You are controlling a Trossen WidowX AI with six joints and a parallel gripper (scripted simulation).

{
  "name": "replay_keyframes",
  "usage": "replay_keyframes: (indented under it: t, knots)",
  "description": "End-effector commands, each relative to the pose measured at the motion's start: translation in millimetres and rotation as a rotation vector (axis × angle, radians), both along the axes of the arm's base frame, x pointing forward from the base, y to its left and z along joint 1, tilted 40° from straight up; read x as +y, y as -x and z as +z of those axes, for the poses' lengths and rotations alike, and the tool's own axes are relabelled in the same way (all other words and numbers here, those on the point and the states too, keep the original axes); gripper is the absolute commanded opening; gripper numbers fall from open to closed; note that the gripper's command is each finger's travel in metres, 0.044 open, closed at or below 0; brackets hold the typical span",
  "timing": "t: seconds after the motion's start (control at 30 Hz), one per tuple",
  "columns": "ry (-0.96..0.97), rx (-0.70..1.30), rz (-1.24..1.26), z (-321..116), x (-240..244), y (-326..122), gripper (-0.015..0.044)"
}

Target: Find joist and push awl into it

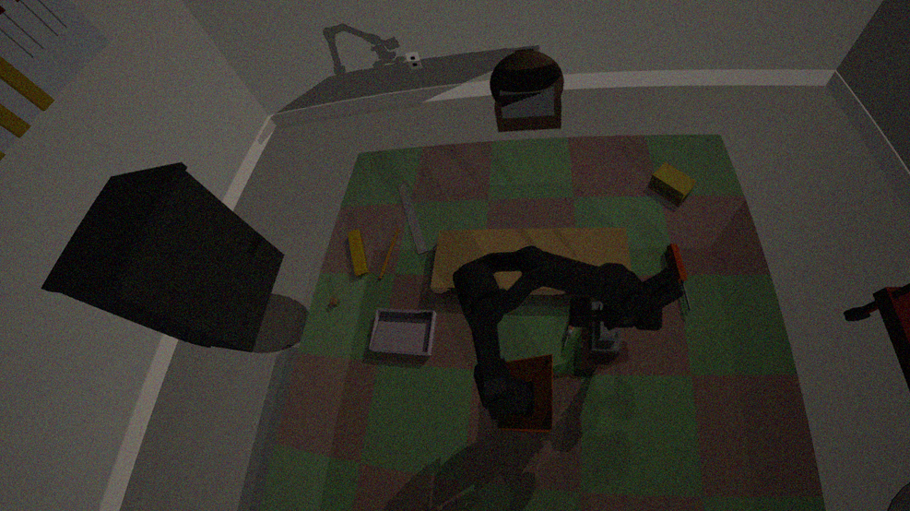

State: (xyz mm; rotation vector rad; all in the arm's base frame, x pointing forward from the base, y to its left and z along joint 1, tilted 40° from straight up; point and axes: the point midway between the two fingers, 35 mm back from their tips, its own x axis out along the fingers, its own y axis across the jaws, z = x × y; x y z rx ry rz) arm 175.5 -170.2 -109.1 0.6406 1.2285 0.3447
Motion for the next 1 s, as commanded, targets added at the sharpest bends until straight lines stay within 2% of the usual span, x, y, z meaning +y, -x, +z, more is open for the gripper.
replay_keyframes:
  t: [0.0, 0.97]
  knots:
    - [-0.011, -0.004, 0.004, -2.2, 1.1, -0.6, 0.0440]
    - [-0.011, -0.005, 0.004, -30.8, 18.4, -8.3, 0.0440]
